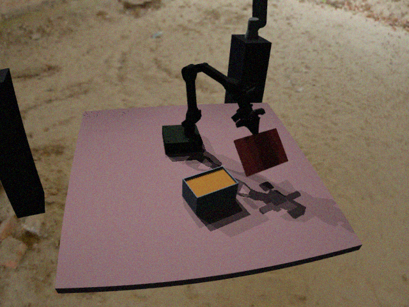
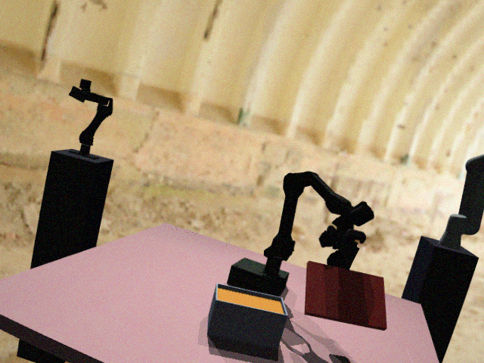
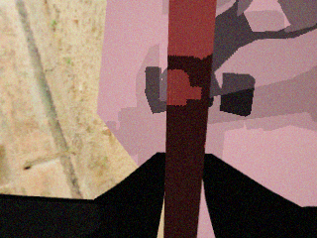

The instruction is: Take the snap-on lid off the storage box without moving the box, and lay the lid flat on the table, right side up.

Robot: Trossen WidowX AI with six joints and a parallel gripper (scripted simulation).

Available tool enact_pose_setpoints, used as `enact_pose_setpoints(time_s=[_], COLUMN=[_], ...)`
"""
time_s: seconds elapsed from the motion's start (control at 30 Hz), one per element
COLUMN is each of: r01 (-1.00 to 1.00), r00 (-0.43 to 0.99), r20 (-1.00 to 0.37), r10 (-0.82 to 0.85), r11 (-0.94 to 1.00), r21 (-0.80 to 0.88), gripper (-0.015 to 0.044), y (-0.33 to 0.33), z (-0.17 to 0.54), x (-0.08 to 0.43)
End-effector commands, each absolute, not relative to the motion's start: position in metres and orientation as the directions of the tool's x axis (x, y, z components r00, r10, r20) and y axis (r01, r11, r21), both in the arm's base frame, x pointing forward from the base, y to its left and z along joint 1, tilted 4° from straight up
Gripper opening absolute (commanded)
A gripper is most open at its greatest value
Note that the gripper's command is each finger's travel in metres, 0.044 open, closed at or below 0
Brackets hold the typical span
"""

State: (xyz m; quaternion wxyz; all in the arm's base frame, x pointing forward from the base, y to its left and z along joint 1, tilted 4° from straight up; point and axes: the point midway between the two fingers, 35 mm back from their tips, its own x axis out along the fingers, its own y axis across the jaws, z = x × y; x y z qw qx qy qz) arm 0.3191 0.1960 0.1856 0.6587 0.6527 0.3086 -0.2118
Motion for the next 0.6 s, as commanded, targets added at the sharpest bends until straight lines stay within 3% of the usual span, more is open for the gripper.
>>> enact_pose_setpoints(time_s=[0.0,0.57], r01=[0.674,0.675], r00=[0.728,0.728], r20=[-0.674,-0.675], r10=[0.122,0.122], r11=[0.047,0.047], r21=[0.737,0.737], gripper=[0.0,0.0], y=[0.203,0.208], z=[0.19,0.178], x=[0.319,0.316])
